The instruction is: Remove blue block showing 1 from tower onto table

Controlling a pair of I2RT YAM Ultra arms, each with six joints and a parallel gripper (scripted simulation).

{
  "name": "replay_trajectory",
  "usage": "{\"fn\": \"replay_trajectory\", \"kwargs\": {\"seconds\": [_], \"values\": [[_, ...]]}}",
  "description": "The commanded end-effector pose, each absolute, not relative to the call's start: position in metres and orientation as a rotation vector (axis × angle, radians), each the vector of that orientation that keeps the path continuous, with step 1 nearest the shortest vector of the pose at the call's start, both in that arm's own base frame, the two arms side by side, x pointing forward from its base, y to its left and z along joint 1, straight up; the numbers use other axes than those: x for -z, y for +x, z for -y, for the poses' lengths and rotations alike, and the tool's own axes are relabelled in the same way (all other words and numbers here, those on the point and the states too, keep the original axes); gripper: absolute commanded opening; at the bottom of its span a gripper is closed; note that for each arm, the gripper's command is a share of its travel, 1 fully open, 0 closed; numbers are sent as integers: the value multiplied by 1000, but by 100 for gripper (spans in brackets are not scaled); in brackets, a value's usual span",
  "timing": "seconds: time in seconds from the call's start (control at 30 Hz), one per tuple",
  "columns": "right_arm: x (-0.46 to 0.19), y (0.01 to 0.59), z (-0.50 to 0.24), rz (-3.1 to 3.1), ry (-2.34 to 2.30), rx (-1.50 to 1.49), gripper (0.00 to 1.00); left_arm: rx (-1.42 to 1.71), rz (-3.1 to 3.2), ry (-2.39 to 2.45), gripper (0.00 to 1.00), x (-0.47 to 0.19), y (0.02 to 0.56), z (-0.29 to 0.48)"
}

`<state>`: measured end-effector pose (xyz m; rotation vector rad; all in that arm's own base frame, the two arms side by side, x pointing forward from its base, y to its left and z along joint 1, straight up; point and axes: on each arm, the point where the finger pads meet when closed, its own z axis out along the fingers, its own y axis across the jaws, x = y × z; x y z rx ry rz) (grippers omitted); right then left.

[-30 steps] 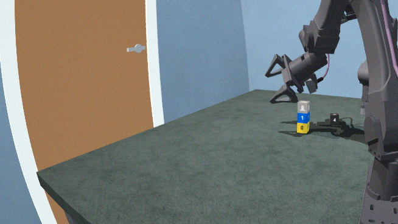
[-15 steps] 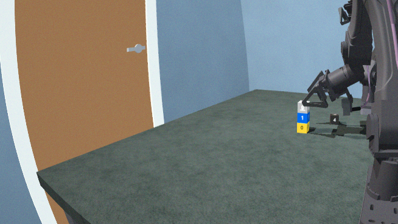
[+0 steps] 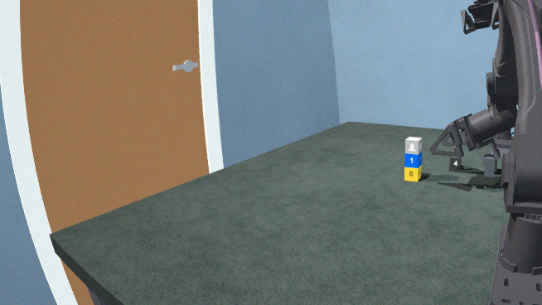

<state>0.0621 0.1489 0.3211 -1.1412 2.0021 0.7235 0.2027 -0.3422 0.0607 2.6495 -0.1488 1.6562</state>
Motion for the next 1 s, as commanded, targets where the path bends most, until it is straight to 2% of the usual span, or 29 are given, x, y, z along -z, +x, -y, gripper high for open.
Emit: {"fn": "replay_trajectory", "kwargs": {"seconds": [0.0, 0.27, 0.4, 0.67, 0.97], "values": [[-317, 59, -148, -1997, -1161, -726, 100, -1695, 133, 2624, 100, -71, 205, 343], [-317, 59, -148, -1997, -1161, -726, 100, -1695, 133, 2624, 100, -71, 205, 343], [-317, 59, -148, -1997, -1161, -726, 100, -1570, 50, 2631, 55, -75, 205, 348], [-317, 59, -148, -1997, -1161, -726, 100, -1352, -247, 2488, 55, -109, 205, 376], [-317, 59, -148, -1997, -1161, -726, 100, -1089, -703, 2419, 55, -100, 215, 380]]}}
